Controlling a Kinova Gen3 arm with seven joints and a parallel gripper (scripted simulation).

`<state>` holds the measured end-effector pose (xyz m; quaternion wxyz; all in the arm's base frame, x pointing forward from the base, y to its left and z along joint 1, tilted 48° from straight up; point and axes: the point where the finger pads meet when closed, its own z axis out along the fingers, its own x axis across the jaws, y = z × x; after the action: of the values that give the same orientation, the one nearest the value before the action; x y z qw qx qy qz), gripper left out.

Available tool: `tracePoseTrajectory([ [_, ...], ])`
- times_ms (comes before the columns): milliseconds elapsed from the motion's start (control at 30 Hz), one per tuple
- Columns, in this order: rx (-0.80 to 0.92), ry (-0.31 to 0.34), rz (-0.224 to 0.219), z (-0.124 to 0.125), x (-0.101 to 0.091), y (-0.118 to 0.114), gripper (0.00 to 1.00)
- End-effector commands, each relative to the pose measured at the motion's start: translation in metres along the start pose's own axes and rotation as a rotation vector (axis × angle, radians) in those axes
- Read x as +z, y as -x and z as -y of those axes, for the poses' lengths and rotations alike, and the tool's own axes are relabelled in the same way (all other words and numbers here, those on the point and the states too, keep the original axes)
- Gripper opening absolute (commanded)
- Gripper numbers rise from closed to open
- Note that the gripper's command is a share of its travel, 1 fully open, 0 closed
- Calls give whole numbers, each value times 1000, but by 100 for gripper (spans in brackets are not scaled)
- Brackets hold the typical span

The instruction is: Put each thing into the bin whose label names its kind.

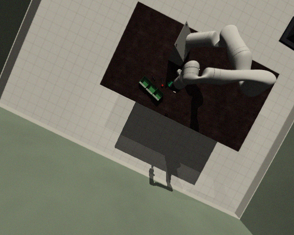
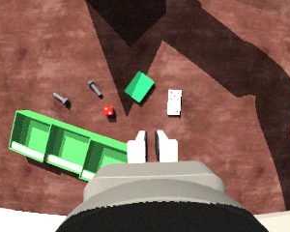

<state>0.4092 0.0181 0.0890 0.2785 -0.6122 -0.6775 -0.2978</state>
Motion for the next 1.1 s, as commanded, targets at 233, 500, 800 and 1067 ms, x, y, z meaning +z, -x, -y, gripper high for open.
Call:
tracePoseTrajectory([
  [233, 32, -41, 2, 37, -12, 39, 31],
  [500, 32, -41, 2, 51, -16, 51, 31],
  [800, -18, -41, 1, 49, -12, 57, 31],
  [1067, -418, -41, -7, 30, 22, 111, 31],
])
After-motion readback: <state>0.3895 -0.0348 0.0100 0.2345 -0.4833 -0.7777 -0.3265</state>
